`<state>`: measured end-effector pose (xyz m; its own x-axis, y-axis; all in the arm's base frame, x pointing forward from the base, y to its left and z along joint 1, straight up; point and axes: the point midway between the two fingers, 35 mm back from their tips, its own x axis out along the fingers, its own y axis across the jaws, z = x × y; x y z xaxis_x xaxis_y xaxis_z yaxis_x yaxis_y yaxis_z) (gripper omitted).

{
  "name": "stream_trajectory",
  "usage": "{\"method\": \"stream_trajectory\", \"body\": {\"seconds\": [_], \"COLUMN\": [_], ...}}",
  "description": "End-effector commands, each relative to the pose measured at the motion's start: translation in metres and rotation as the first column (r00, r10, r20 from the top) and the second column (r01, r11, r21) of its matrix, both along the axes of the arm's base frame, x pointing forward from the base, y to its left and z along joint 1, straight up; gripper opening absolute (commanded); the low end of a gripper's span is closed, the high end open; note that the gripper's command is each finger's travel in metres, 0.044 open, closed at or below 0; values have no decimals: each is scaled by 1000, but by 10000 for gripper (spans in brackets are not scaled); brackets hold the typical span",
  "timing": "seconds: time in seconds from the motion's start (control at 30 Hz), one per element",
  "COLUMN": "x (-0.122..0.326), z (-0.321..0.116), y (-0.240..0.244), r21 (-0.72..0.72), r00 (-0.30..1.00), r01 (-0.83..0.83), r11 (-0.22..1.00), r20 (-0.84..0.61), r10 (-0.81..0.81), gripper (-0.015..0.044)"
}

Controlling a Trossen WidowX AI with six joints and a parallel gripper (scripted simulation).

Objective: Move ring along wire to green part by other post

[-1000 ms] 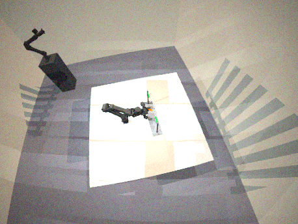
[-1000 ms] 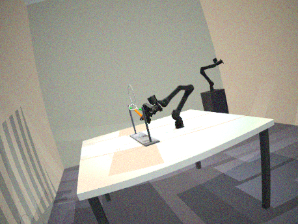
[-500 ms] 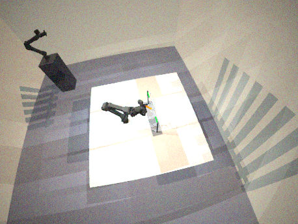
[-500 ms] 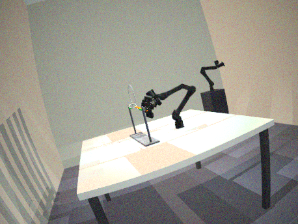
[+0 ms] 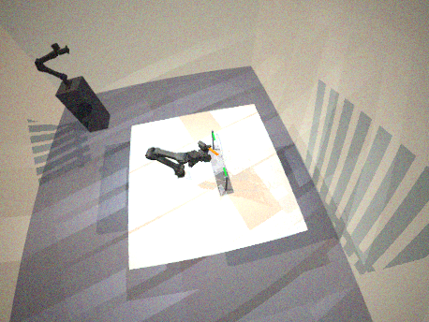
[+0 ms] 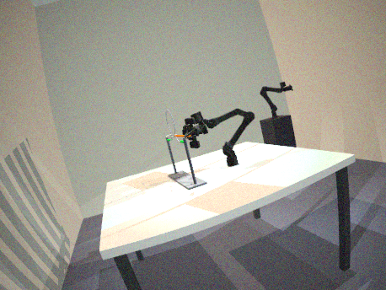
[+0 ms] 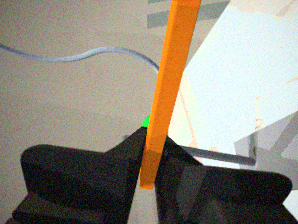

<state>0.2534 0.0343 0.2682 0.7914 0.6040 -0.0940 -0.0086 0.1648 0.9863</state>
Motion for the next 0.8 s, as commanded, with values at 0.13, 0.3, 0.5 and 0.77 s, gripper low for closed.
{"method": "stream_trajectory", "body": {"seconds": [0.13,0.3,0.5,0.77], "x": [-2,-2,-2,0], "z": [26,45,66,91], "y": [3,2,-2,-10], "r21": [150,266,391,524], "r00": [1000,1000,1000,999], "r01": [-4,-4,-3,17], "r11": [989,964,920,852], "r20": [-4,-14,-25,-46], "r10": [5,8,14,8], "gripper": [-150,-150,-150,-150]}}
